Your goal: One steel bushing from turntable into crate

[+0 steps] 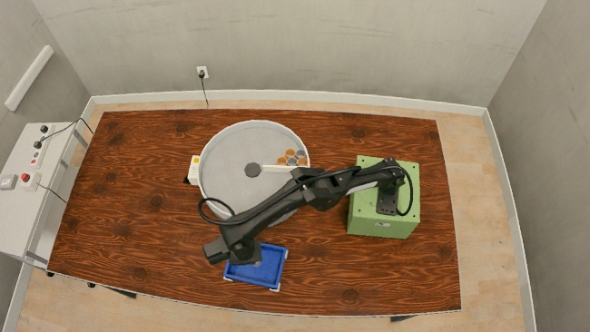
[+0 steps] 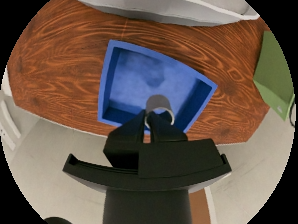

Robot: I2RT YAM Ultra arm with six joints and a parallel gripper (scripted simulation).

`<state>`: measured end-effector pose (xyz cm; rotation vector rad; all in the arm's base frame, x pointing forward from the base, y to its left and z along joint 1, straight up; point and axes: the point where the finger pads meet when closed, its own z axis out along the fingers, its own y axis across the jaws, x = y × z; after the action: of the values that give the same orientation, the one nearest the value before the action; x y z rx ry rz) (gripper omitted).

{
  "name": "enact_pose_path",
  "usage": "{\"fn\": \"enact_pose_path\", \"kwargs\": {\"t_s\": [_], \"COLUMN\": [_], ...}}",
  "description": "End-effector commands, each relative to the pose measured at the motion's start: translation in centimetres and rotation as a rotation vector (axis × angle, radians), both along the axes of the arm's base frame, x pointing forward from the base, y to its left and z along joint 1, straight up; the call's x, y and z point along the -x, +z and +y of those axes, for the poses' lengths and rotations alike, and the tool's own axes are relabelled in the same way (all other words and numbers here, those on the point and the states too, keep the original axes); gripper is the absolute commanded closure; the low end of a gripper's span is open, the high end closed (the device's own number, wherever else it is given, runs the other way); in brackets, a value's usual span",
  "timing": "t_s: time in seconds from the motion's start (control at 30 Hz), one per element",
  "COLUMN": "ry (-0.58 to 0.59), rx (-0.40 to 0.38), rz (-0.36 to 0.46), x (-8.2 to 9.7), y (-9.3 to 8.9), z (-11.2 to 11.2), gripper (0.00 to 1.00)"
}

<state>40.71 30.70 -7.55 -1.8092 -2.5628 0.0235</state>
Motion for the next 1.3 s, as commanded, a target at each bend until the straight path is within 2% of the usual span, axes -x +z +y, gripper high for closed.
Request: {"fn": "enact_pose_path", "kwargs": {"t_s": [0.0, 0.1, 0.17, 0.23, 0.27, 0.3, 1.27], "ry": [-0.01, -0.01, -0.009, -0.009, -0.001, 0.0, 0.001], "rx": [-0.034, -0.034, -0.014, -0.014, -0.027, -0.021, -0.021], "rz": [-0.055, -0.055, -0.028, -0.028, -0.044, -0.036, -0.036], "x": [-1.5, -1.6, -1.2, -1.2, -1.4, -1.3, -1.2], "y": [3.0, 3.0, 1.3, 1.3, 2.3, 1.8, 1.7], "z": [0.4, 0.3, 0.0, 0.0, 0.5, 0.4, 0.4], "gripper": [1.0, 1.0, 1.0, 1.0, 1.0, 1.0, 1.0]}}
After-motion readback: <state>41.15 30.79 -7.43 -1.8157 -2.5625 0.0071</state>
